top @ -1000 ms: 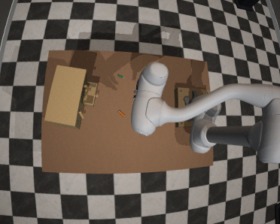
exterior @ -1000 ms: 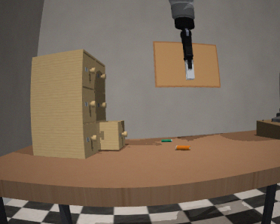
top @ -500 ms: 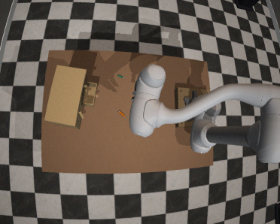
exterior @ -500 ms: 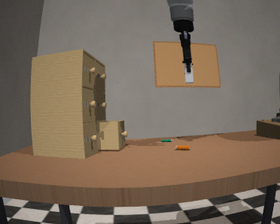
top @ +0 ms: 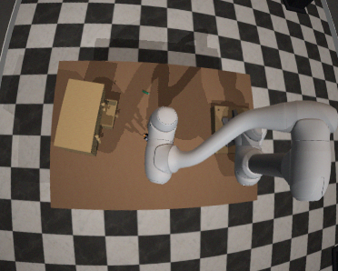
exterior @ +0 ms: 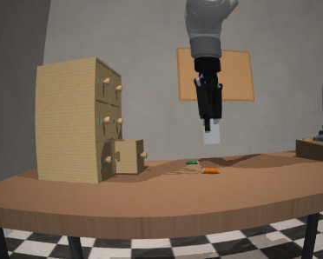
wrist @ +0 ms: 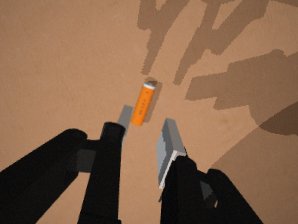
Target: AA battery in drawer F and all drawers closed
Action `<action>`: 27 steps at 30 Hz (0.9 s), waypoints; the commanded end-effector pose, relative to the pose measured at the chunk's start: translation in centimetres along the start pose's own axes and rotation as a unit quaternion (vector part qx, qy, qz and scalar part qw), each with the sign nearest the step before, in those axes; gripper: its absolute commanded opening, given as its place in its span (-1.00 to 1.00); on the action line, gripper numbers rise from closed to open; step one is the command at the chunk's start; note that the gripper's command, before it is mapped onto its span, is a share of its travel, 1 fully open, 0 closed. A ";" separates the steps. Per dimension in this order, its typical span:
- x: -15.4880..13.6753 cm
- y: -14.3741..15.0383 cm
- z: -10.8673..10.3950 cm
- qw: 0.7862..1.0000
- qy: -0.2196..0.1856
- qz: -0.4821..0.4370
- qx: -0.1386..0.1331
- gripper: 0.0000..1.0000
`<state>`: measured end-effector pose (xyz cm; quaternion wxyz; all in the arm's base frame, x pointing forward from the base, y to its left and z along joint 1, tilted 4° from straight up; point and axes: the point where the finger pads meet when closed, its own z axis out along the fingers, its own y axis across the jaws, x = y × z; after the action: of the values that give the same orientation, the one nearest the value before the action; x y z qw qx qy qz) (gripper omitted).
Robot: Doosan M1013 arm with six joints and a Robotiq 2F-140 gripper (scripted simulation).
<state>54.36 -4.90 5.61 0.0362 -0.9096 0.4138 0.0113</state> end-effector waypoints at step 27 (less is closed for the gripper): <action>0.0 -0.4 1.1 1.000 0.003 0.013 -0.003 -0.65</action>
<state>54.66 -4.55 4.70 0.0316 -0.9044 0.4254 0.0105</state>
